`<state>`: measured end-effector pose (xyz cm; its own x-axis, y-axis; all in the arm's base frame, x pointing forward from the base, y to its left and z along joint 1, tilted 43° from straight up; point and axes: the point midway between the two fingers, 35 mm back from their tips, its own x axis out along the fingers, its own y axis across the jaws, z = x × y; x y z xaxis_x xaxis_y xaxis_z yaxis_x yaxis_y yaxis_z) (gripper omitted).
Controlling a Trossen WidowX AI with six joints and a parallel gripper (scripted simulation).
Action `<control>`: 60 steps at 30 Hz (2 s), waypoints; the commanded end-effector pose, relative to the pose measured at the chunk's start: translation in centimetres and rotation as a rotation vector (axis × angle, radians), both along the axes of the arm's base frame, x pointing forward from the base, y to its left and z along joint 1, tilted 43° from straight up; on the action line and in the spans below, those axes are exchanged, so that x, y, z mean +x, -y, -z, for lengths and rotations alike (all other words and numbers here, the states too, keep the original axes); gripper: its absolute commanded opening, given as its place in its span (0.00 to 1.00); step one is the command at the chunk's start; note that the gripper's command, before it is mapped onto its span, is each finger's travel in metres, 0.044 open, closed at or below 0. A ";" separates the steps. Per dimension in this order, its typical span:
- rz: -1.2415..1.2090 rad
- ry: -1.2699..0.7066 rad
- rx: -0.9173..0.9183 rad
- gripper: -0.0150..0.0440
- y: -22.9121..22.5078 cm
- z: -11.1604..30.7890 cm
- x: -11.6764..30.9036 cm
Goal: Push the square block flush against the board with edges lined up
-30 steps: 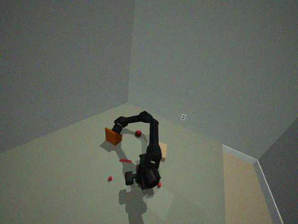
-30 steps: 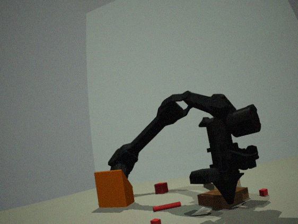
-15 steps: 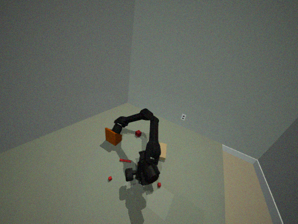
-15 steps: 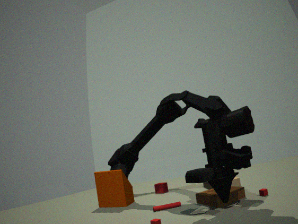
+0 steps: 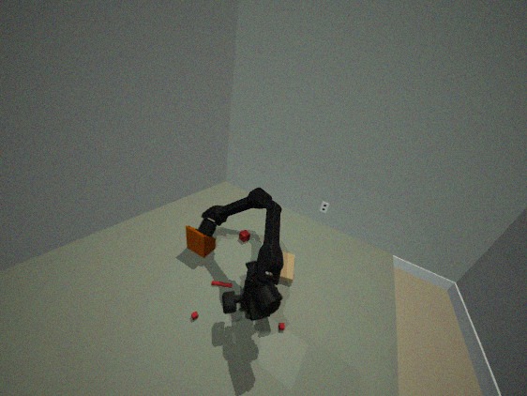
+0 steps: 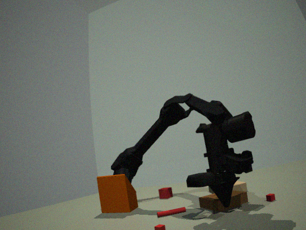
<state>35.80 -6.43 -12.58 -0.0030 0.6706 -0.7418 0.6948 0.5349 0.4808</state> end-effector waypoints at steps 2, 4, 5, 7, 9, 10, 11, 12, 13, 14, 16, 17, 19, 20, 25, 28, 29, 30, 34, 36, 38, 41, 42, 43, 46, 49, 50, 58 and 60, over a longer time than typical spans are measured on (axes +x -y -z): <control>-0.004 -0.009 0.011 0.25 -1.0 -0.5 -0.6; -0.004 -0.009 0.011 0.25 -1.1 -0.6 -0.8; -0.004 -0.009 0.011 0.25 -1.2 -0.7 -0.8; -0.004 -0.009 0.011 0.25 -1.3 -0.8 -0.9; -0.004 -0.009 0.011 0.25 -1.2 -0.7 -0.8; -0.004 -0.009 0.011 0.25 -1.2 -0.7 -0.7; -0.004 -0.009 0.011 0.25 -1.1 -0.6 -0.6; -0.004 -0.009 0.011 0.25 -1.0 -0.5 -0.5; -0.004 -0.009 0.011 0.25 -1.0 -0.5 -0.4; -0.004 -0.008 0.011 0.25 -0.9 -0.4 -0.3; -0.004 -0.008 0.011 0.25 -0.7 -0.2 0.0; -0.004 -0.008 0.011 0.25 -0.6 -0.1 0.1; -0.004 -0.008 0.010 0.25 -0.4 0.0 0.3; -0.004 -0.008 0.010 0.25 -0.4 0.1 0.5; -0.004 -0.008 0.010 0.25 0.1 0.5 1.0; -0.004 -0.007 0.010 0.25 0.3 0.7 1.4; -0.004 -0.007 0.010 0.25 0.4 0.8 1.5; -0.005 -0.007 0.010 0.25 0.5 0.9 1.6; -0.005 -0.007 0.010 0.25 0.8 1.2 2.0; -0.005 -0.007 0.010 0.25 1.0 1.4 2.2; -0.005 -0.007 0.010 0.25 1.1 1.6 2.4; -0.005 -0.006 0.010 0.25 1.4 1.8 2.7; -0.005 -0.006 0.010 0.25 1.4 1.9 2.7; -0.003 -0.005 0.010 0.25 1.3 1.4 2.6; -0.004 -0.006 0.008 0.25 4.0 -1.5 2.7; -0.005 -0.007 0.008 0.25 4.8 -2.4 2.6; -0.005 -0.007 0.008 0.25 4.8 -2.4 2.6; -0.094 0.074 0.009 0.25 4.4 -3.1 1.8; -0.145 0.121 0.009 0.25 4.2 -3.5 1.3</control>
<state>37.45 -10.64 -9.95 -0.0193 0.6841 -0.7291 0.6153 0.5830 0.5306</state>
